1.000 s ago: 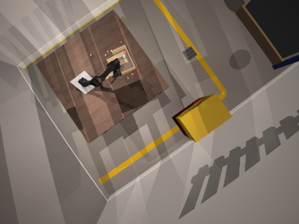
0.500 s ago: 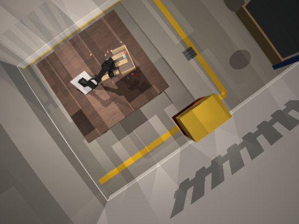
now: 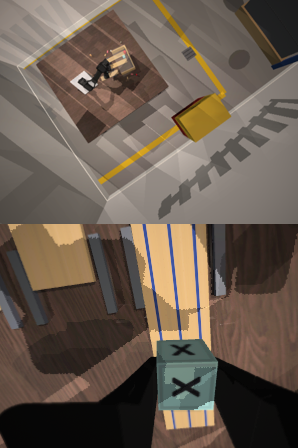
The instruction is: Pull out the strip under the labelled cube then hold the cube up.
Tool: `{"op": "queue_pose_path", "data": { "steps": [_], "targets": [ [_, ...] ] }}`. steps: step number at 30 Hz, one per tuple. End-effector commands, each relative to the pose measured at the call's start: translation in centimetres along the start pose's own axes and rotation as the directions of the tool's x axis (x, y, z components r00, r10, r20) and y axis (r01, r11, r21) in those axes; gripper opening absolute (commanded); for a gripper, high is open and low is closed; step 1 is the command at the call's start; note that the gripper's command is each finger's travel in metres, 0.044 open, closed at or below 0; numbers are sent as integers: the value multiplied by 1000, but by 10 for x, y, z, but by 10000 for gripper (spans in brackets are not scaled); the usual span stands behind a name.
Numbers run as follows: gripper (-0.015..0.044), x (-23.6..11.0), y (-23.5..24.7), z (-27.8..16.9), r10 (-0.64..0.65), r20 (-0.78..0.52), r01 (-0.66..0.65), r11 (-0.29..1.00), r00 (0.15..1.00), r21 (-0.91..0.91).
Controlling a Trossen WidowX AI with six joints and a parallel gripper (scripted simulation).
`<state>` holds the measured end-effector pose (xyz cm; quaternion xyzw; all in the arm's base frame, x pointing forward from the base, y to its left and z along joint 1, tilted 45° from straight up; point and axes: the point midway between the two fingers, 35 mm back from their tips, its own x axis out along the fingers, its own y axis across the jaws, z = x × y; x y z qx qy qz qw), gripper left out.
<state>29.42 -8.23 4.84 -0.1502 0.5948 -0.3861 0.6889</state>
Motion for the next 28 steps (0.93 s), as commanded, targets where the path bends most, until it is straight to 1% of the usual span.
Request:
{"op": "queue_pose_path", "data": {
  "steps": [1,7,28],
  "targets": [
    [0,-2,1,-5,2,-2,-2,1000,1000,2],
    [0,-34,1,-5,3,-3,-3,1000,1000,2],
    [0,-35,1,-5,3,-3,-3,1000,1000,2]
  ]
}}
